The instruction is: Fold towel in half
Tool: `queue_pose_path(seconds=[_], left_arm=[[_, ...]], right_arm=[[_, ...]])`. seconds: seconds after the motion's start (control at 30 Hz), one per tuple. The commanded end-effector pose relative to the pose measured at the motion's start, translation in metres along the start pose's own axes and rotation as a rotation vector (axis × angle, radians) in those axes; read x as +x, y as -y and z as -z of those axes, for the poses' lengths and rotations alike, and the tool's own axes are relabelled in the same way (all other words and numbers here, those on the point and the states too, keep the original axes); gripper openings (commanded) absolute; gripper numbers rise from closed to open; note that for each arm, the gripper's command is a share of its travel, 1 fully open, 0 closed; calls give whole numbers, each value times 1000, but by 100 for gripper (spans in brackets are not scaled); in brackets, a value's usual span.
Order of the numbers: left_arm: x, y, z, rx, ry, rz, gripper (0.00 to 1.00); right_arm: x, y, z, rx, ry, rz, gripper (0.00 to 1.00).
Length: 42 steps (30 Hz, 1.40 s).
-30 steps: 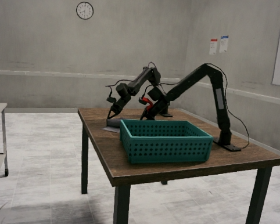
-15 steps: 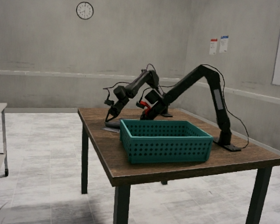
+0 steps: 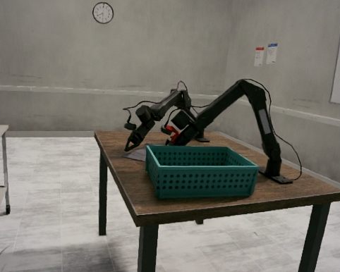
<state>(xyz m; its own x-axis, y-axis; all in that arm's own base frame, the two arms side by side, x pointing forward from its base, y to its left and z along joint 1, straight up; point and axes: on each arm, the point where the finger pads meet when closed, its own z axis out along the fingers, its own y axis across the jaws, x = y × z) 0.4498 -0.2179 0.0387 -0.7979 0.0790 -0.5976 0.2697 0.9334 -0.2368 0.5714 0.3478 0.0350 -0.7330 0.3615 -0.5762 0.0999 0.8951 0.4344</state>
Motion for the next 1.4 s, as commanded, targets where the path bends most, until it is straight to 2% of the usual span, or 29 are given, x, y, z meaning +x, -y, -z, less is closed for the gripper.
queue_pose_path(seconds=[0.0, 0.07, 0.1, 0.2, 0.23, 0.33, 0.37, 0.47, 0.5, 0.67, 0.7, 1.13, 1.17, 1.37], left_arm=[[-9, -2, 0, 14, -2, -18, 78], [-14, 7, 6, 28, 14, -31, 78], [-13, 9, 6, 29, 14, -33, 78], [-14, 7, 6, 27, 14, -30, 78], [-23, 11, 17, 31, 30, -32, 78], [-23, 10, 17, 27, 31, -32, 78], [-32, 16, 30, 20, 32, -26, 78], [-32, 16, 30, 20, 32, -26, 78], [-43, 18, 44, 27, 31, -32, 78], [-43, 18, 44, 27, 31, -32, 78], [-49, 19, 51, 31, 30, -33, 78], [-50, 19, 51, 28, 30, -32, 78], [-38, 14, 42, 17, 6, -23, 78], [-38, 14, 42, 17, 6, -23, 78]], right_arm=[[-9, -16, 11, -14, 22, -4, 60], [-14, -10, 9, -6, 26, -10, 60], [-18, -11, 12, -8, 32, -14, 83], [-17, -11, 12, -9, 30, -12, 83], [-27, -20, 24, -22, 42, -14, 84], [-27, -20, 24, -23, 42, -14, 84], [-35, -28, 37, -27, 28, -9, 84], [-35, -28, 37, -27, 28, -9, 84], [-46, -34, 48, -22, 42, -14, 84], [-46, -34, 48, -23, 42, -14, 84], [-25, -27, 56, 3, 9, -9, 84], [-31, -27, 52, -8, 19, -12, 84], [-31, -27, 52, -8, 19, -12, 84], [-31, -27, 52, -8, 19, -12, 84]])
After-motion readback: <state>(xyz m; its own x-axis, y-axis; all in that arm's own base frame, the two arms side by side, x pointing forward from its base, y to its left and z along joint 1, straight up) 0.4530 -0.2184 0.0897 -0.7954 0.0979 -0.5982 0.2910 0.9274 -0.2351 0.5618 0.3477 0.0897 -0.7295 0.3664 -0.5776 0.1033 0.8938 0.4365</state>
